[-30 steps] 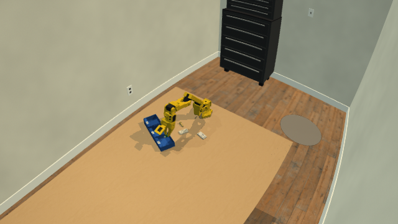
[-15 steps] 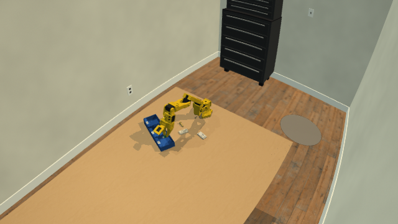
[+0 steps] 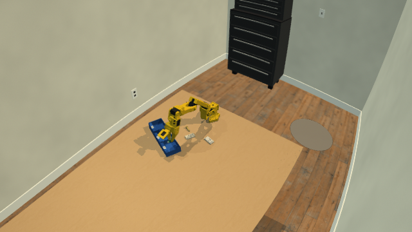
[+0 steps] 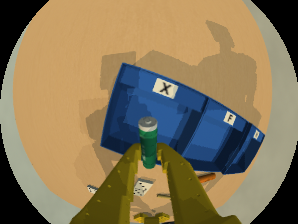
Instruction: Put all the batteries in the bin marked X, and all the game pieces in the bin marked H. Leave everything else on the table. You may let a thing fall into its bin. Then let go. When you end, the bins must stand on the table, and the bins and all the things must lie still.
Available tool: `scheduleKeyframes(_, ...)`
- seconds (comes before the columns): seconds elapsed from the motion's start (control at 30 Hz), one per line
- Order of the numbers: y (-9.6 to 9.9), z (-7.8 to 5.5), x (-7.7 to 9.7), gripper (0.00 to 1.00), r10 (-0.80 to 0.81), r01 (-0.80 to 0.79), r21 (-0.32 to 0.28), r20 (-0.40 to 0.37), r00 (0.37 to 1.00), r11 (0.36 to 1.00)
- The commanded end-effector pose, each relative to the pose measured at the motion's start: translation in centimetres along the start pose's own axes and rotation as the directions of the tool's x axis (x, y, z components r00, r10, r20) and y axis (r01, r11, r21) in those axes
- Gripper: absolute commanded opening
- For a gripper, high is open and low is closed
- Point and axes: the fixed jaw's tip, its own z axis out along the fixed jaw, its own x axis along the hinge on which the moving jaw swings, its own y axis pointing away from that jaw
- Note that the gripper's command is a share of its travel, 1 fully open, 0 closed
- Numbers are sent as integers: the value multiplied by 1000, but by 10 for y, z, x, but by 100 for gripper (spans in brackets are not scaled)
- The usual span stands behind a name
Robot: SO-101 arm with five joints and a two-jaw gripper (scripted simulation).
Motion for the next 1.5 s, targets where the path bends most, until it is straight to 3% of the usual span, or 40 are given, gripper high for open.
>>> scheduleKeyframes(0.0,-4,-11,-11,0,5,-6,4,70,998,1000)
scheduleKeyframes(1.47,-4,1,-5,0,5,-5,3,28,1000,1000)
